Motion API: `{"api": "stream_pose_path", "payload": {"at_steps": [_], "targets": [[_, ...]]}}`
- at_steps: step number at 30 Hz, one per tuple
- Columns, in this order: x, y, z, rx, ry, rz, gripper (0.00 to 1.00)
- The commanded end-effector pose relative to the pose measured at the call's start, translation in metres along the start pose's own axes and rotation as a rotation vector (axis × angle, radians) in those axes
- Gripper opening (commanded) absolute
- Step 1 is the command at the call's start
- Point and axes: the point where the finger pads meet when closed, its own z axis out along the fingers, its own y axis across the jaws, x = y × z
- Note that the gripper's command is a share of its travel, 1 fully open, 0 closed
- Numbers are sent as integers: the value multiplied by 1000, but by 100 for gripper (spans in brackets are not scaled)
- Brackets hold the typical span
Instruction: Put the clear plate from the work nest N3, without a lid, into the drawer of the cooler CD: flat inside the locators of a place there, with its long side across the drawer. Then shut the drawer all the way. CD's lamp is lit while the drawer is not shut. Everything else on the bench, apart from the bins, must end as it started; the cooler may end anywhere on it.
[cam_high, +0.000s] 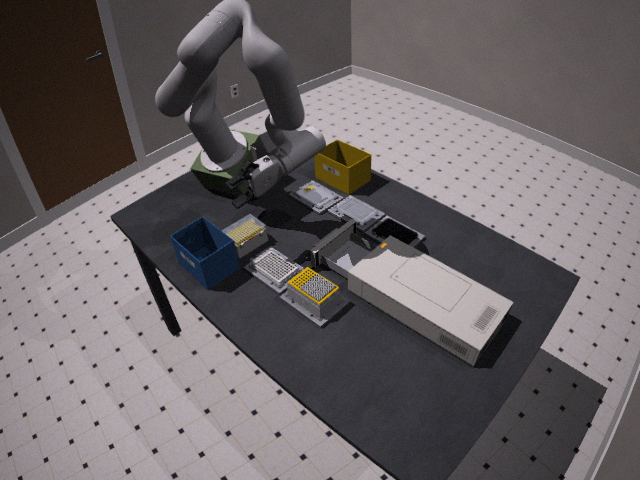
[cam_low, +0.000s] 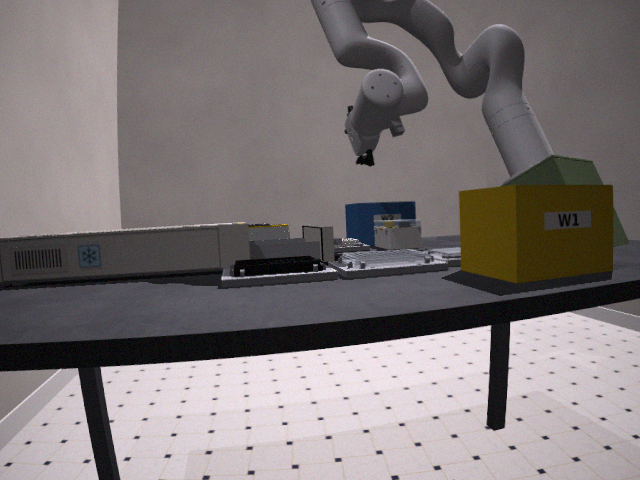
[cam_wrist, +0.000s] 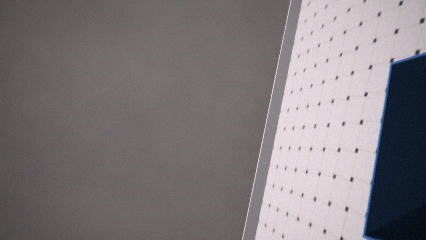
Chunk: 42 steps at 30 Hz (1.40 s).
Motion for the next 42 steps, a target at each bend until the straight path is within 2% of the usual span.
{"api": "stream_pose_path", "payload": {"at_steps": [1,9,12,25,29,42], "targets": [[1,6,-2,-65,9,162,100],[3,15,-7,-157,42,386,100],[3,15,-7,-160,43,393,100],[5,32,-22,-302,139,762,100],[5,35,-25,-316,151,800,100],[4,50,-46,-441,302,1164,100]]}}
